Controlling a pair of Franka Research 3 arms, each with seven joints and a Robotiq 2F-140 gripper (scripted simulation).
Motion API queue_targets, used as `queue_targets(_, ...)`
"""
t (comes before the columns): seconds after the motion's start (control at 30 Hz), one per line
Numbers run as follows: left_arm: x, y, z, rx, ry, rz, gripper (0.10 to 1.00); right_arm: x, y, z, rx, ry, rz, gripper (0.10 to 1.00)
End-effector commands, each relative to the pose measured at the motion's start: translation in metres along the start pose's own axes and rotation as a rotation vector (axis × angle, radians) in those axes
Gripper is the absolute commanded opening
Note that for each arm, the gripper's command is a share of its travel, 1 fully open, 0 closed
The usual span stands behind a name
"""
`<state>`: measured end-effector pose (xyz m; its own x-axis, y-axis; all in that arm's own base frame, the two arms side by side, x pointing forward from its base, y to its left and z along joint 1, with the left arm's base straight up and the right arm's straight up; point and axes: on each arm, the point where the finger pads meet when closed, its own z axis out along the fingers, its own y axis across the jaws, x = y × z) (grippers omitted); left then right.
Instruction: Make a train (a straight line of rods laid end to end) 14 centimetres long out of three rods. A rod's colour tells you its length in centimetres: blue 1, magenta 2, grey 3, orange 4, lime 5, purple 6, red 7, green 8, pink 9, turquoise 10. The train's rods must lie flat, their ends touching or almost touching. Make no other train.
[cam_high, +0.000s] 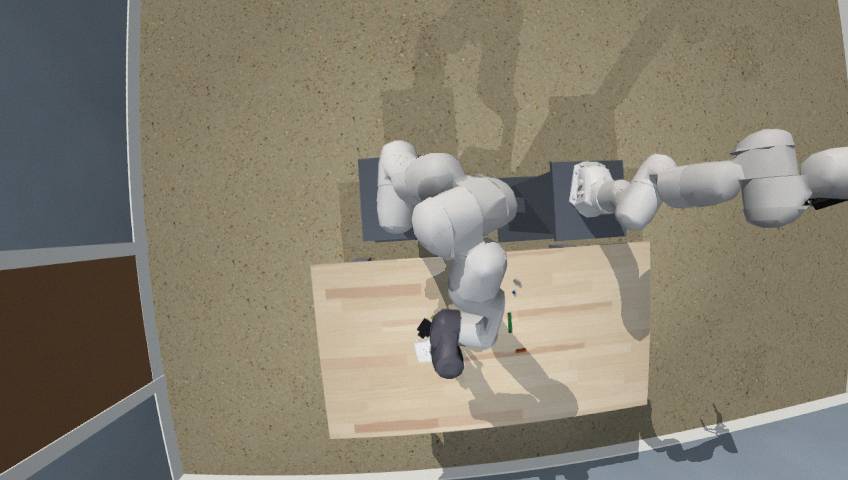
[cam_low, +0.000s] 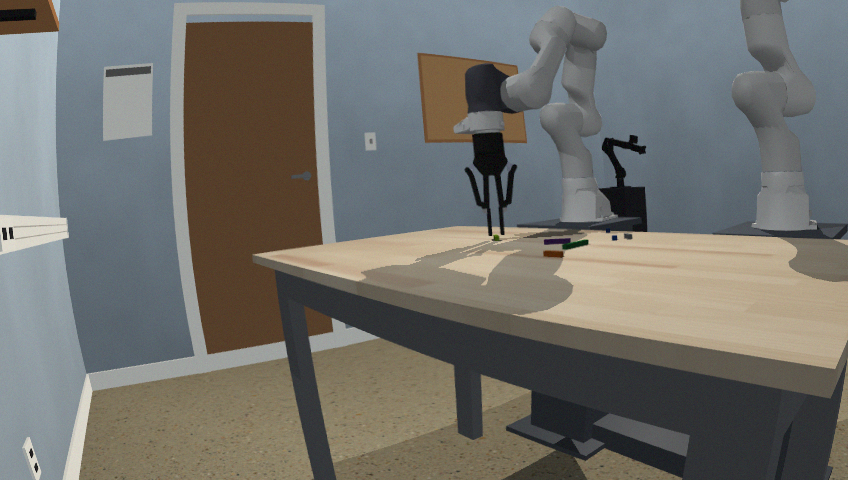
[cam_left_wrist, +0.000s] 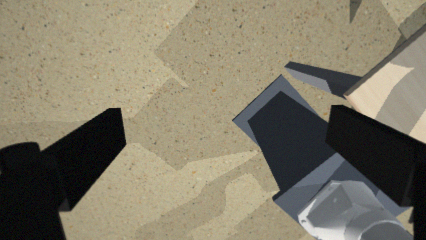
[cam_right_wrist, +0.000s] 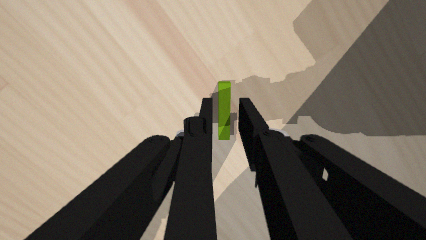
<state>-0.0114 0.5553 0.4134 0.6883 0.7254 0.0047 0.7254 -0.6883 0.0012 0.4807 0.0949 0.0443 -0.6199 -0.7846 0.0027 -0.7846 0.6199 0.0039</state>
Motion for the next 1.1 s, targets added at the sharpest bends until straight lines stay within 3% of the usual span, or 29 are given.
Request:
queue_targets(0.0, -0.0018, -0.0005, 0.0004, 0.001, -0.005, 0.003, 1.0, -0.0004, -0.0018, 0.0024, 0.004, -0.003, -0.006, 0.231)
queue_targets(1.07, -0.0018, -0.0005, 0.0004, 0.001, -0.005, 0.003, 1.0, -0.0004, -0.0018, 0.008, 0.004, -0.003, -0.006, 0.231)
